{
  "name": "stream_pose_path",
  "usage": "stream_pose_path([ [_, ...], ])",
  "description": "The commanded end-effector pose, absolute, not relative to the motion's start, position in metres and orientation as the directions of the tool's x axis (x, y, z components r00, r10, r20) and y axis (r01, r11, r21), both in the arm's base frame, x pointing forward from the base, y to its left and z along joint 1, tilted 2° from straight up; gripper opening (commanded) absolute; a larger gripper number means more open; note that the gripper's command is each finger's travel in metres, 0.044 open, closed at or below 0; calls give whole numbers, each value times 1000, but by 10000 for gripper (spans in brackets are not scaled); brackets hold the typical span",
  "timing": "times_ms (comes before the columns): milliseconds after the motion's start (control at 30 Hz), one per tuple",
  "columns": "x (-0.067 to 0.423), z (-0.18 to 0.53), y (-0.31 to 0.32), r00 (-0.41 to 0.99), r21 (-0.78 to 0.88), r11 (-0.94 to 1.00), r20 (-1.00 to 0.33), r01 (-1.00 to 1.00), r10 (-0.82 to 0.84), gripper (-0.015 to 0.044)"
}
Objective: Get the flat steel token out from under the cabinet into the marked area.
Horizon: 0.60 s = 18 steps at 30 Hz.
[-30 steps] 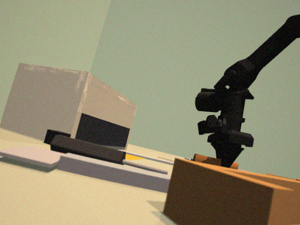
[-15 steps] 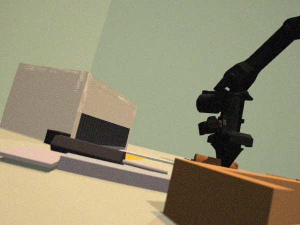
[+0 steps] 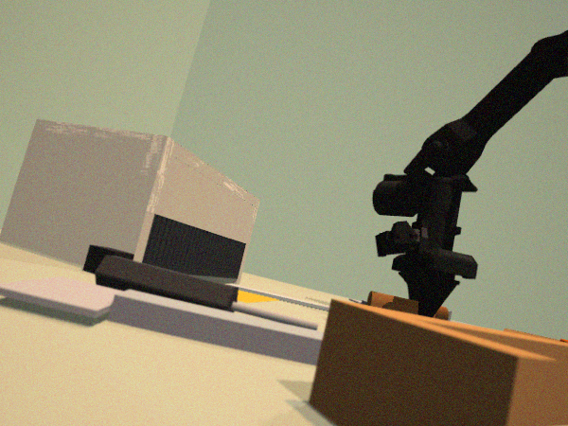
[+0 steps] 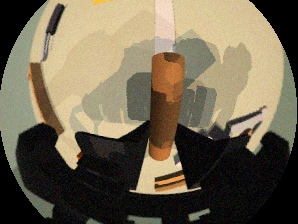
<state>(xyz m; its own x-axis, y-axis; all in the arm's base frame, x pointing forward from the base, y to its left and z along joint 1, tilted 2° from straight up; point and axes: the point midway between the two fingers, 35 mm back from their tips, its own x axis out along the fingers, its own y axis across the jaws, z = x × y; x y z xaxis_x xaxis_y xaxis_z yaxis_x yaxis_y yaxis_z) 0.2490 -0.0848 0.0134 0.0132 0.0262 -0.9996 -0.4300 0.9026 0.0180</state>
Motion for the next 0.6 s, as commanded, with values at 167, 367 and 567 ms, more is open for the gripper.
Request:
stream_pose_path([
  [167,251,14,-90,17,11,905,-1000,-426,20,26],
  [367,250,14,-89,14,14,904,-1000,-428,23,184],
  [567,250,14,-89,18,10,904,-1000,-428,19,252],
])
